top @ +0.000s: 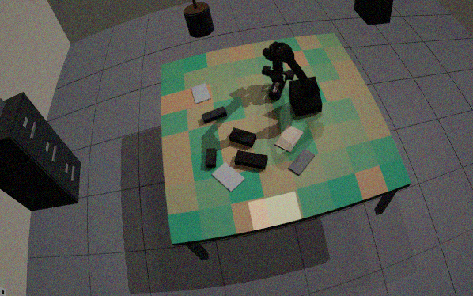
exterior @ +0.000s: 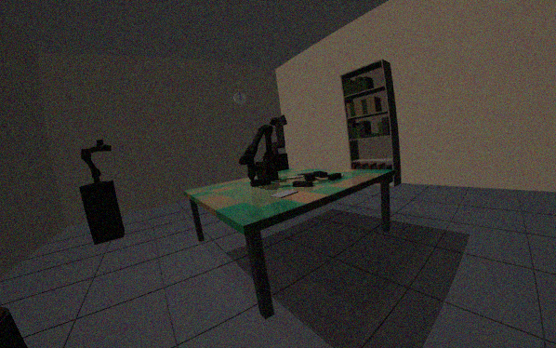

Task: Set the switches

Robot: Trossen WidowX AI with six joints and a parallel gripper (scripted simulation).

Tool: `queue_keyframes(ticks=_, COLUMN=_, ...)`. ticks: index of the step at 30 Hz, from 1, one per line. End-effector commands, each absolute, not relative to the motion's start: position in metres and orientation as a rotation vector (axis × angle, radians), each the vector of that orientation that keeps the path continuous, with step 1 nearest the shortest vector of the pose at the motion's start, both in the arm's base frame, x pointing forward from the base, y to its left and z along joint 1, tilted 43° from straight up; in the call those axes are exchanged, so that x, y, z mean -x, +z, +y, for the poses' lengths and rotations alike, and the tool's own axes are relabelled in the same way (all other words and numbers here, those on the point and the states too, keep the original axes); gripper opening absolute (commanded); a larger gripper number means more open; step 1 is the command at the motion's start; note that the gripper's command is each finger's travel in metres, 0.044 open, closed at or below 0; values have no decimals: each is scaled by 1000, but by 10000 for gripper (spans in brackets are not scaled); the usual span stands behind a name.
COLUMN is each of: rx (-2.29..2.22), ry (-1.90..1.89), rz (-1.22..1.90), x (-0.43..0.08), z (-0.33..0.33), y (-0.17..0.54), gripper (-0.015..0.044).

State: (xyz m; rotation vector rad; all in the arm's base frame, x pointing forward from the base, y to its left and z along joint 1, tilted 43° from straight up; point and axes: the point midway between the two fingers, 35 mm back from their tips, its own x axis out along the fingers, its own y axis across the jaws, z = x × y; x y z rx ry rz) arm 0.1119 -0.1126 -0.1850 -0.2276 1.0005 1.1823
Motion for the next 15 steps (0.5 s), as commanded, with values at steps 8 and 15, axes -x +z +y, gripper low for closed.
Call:
queue_keyframes(ticks=8, rx=220, ry=1175, rz=998, x=-113, z=-113, y=-181, gripper=336)
queue_keyframes(ticks=15, rx=220, ry=1175, rz=998, x=-114, z=-116, y=-177, gripper=335)
